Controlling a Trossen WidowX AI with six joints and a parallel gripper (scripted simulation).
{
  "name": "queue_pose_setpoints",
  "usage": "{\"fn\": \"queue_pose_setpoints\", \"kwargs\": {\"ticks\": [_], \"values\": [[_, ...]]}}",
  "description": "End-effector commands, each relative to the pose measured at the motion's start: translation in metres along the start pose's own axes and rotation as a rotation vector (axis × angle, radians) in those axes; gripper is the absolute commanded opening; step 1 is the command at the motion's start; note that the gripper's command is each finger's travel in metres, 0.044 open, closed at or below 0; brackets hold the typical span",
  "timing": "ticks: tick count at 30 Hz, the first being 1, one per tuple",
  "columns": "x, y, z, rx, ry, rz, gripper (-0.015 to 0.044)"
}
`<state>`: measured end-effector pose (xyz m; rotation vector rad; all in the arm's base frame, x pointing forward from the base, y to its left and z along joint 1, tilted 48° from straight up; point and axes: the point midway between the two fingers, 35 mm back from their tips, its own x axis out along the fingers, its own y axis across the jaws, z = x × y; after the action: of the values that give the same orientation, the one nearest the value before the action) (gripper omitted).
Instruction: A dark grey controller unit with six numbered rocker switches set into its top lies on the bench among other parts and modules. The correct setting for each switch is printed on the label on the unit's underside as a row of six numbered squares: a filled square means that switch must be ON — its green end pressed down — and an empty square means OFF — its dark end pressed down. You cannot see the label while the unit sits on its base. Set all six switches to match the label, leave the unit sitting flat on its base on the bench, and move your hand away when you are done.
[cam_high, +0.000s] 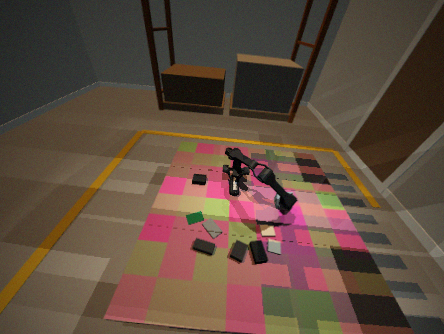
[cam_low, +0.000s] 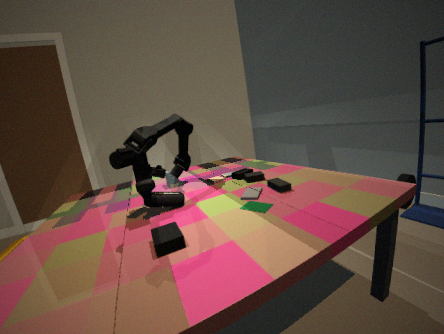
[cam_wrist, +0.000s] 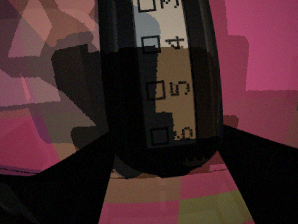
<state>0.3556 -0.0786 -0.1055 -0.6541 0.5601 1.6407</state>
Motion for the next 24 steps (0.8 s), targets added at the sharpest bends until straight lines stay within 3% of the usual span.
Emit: {"fn": "queue_pose_setpoints", "kwargs": {"ticks": [1, 24], "values": [[0.006, -0.001, 0.003, 0.004, -0.012, 0.004, 0.0338], [0.024, -0.001, -0.003, 0.003, -0.013, 0.004, 0.0338]]}}
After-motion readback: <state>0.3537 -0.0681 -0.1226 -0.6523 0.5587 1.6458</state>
